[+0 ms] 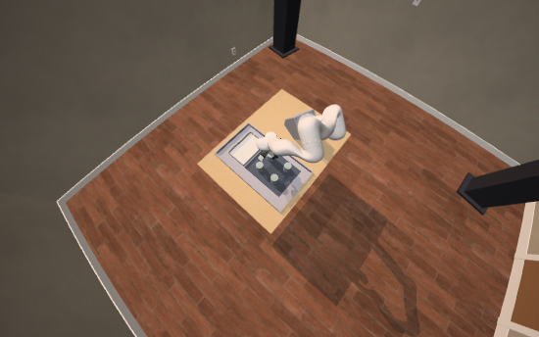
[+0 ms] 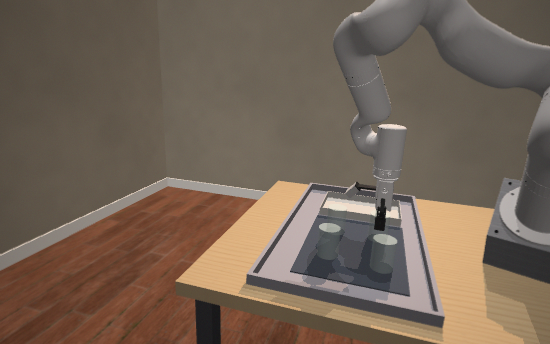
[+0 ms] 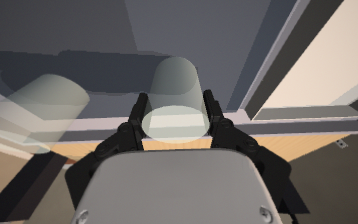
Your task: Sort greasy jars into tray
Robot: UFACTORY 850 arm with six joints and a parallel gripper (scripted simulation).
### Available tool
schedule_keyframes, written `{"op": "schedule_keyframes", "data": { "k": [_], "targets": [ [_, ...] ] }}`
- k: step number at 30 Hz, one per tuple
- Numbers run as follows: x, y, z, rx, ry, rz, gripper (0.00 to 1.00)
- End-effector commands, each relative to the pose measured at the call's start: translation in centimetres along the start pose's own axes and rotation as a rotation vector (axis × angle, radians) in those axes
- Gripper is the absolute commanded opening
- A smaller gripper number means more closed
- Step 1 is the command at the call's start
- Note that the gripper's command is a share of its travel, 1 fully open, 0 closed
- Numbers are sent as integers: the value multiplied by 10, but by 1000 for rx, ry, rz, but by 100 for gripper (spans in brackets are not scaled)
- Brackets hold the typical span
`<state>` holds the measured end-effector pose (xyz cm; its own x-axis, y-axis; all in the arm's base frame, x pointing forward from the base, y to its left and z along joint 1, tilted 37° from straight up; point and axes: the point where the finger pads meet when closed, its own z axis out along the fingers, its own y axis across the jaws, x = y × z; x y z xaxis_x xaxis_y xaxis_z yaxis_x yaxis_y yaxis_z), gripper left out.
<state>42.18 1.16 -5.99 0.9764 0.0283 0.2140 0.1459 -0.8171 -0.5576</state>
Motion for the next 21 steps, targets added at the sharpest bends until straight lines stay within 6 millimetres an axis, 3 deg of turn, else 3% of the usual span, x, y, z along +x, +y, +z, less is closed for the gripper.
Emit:
{"op": "schedule_keyframes", "data": {
  "k": [1,21],
  "targets": [
    [1,0,0,0,1,0,0],
    [1,0,-40,0,1,0,0]
  ]
}}
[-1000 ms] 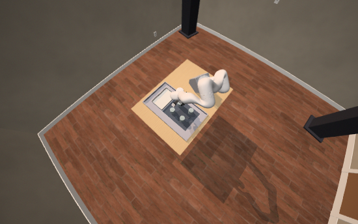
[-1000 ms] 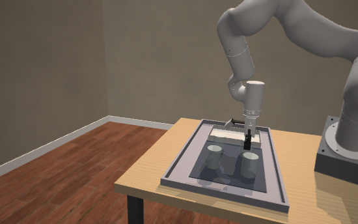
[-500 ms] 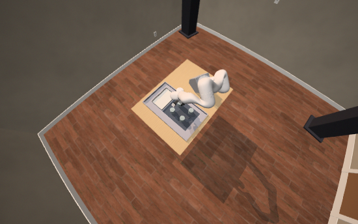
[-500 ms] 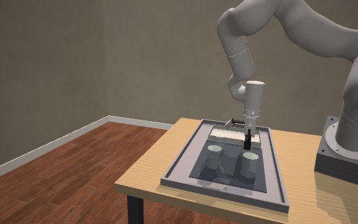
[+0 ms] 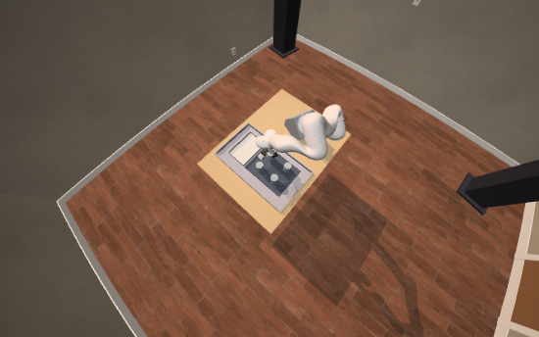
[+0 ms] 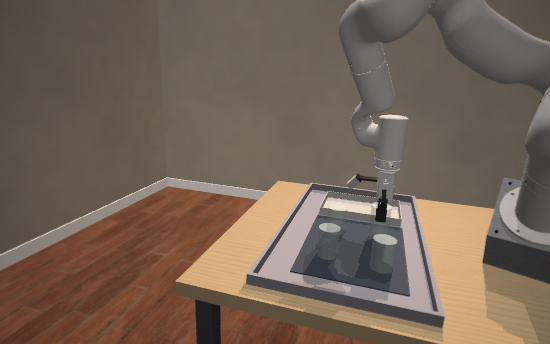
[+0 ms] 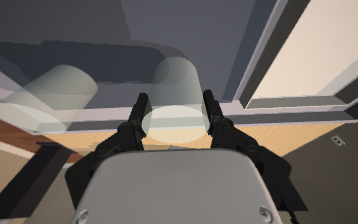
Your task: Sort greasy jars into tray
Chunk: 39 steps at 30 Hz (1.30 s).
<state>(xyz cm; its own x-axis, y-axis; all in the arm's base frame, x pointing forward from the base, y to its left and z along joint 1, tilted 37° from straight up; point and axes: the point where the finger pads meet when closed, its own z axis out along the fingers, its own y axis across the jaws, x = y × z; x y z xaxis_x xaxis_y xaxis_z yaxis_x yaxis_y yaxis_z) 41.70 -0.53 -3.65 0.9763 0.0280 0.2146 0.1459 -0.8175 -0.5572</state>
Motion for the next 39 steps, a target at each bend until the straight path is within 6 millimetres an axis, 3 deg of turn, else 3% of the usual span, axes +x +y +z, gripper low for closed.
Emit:
{"op": "schedule_keyframes", "data": {
  "k": [1,39],
  "targets": [
    [1,0,-14,0,0,0,0],
    [1,0,-104,0,0,0,0]
  ]
}}
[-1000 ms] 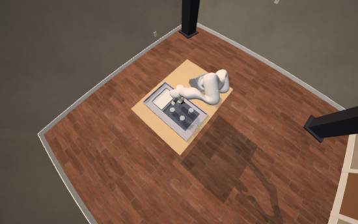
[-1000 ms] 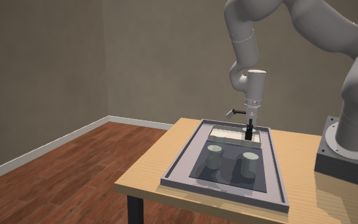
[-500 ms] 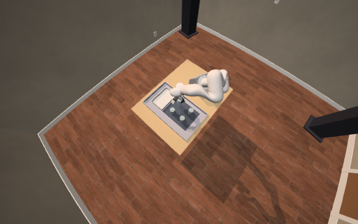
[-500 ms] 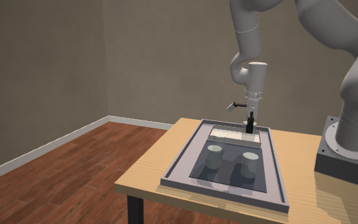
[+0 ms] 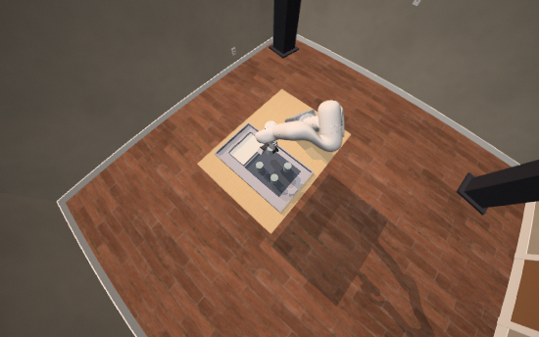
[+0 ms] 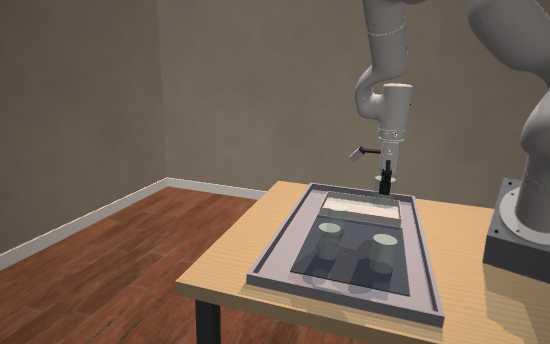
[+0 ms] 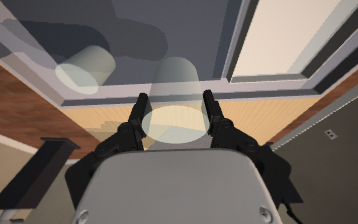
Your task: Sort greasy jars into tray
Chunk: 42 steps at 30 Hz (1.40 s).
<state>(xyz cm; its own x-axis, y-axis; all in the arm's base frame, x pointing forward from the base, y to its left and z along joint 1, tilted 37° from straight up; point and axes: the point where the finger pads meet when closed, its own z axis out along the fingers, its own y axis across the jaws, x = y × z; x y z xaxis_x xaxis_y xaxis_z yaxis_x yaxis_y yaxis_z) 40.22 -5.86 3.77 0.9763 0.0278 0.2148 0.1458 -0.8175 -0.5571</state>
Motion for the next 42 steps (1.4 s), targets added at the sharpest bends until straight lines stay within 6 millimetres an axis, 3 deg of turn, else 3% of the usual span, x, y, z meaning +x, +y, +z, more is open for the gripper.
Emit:
{"op": "schedule_keyframes", "data": {
  "k": [1,8,42],
  "targets": [
    [1,0,-14,0,0,0,0],
    [1,0,-27,0,0,0,0],
    [29,95,-27,0,0,0,0]
  ]
}}
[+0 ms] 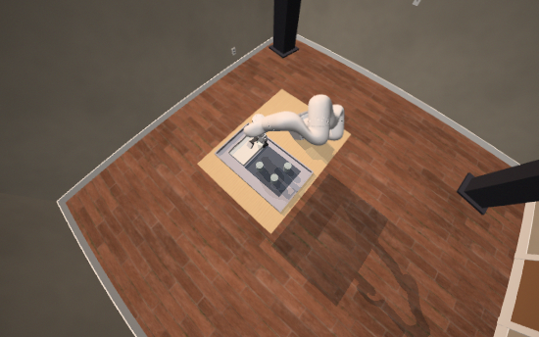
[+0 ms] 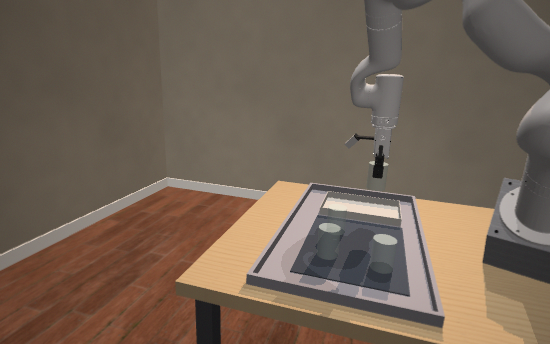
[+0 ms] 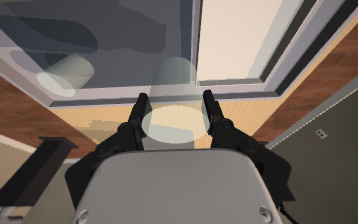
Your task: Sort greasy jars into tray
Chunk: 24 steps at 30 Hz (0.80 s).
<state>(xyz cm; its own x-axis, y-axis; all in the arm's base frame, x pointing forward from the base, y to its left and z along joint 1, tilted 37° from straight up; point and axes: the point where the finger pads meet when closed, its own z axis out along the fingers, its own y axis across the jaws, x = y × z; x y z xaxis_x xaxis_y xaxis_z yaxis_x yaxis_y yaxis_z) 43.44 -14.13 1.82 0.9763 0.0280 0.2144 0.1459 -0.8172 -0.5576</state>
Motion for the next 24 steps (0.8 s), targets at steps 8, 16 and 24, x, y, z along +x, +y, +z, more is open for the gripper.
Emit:
{"op": "schedule_keyframes", "data": {
  "k": [8,16,24],
  "targets": [
    [12,37,-1,0,1,0,0],
    [18,56,-1,0,1,0,0],
    [25,82,-1,0,1,0,0]
  ]
}}
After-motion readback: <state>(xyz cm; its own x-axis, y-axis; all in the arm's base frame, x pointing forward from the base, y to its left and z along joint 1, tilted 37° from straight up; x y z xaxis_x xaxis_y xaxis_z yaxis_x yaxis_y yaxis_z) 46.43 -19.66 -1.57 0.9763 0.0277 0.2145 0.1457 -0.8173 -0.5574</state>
